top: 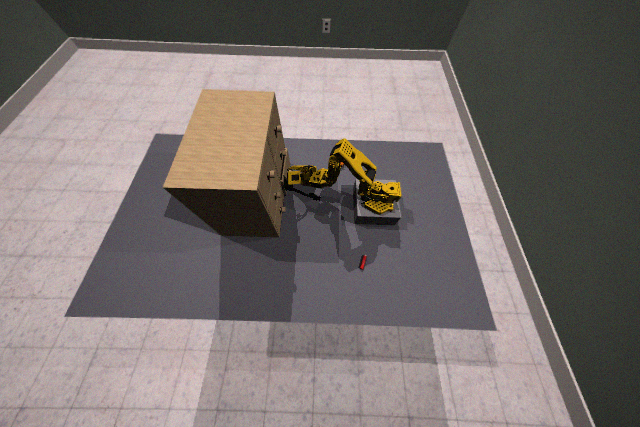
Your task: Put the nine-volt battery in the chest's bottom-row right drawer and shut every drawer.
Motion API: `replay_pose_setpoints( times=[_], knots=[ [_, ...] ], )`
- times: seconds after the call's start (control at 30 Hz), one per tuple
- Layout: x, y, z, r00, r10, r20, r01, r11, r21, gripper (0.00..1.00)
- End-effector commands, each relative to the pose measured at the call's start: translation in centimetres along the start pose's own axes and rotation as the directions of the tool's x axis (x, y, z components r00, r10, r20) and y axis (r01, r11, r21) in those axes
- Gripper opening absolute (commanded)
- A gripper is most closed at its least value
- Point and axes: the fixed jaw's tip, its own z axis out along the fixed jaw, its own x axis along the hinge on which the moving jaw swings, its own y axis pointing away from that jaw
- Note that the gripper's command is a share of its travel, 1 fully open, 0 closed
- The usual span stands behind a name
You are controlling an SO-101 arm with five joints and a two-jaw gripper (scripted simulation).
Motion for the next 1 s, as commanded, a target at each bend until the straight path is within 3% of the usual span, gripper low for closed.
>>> replay_pose_setpoints(
  times=[0.0, 0.97],
  knots=[
    [-0.03, 0.11, -0.32, 1.0, -0.007, -0.002, 0.007, 1.0, -0.008, 0.0],
    [0.38, 0.1, -1.1, 1.0, -0.004, -0.009, 0.004, 1.0, -0.001, 0.0]
  ],
)
